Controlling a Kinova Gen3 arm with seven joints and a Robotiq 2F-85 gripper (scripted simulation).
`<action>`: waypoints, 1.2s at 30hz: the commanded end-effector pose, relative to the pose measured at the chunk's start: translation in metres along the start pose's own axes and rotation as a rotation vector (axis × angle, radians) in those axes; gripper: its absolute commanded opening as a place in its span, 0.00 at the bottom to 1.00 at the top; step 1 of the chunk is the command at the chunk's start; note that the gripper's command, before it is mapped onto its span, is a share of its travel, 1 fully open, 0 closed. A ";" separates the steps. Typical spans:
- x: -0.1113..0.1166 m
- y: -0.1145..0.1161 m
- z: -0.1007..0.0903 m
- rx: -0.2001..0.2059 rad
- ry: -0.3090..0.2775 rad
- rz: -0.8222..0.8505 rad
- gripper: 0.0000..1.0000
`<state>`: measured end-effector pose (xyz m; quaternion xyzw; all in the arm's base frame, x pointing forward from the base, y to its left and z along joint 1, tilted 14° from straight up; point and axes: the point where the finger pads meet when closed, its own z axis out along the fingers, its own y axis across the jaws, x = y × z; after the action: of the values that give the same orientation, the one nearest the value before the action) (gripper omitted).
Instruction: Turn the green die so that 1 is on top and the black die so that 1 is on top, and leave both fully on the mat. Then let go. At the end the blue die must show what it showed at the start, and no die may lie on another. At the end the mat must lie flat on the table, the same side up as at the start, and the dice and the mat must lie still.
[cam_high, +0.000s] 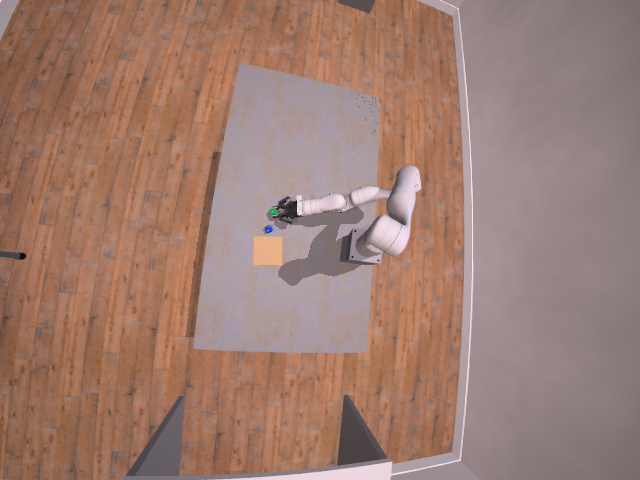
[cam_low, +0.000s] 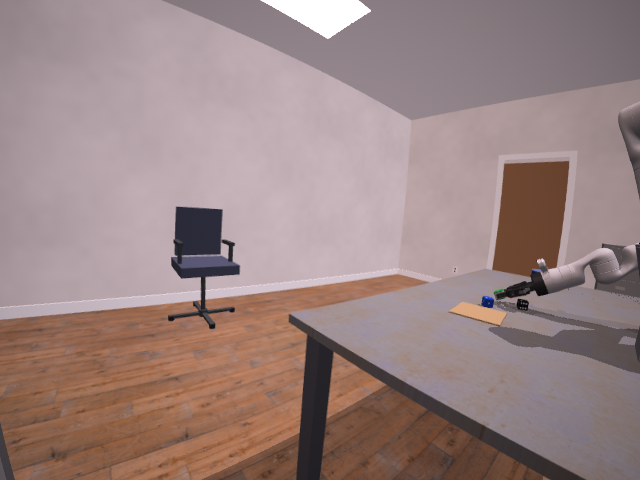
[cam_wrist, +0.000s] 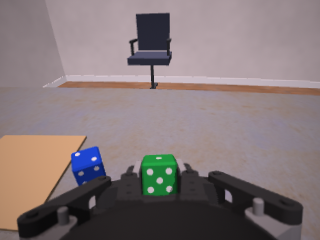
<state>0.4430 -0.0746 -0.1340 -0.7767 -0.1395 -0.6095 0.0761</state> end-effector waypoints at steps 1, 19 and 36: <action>0.000 0.000 0.000 -0.001 0.000 0.000 0.26; -0.007 0.000 0.004 0.000 0.001 0.000 0.26; -0.007 0.000 0.004 0.000 0.001 0.000 0.26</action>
<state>0.4450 -0.0748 -0.1427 -0.7768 -0.1395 -0.6094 0.0759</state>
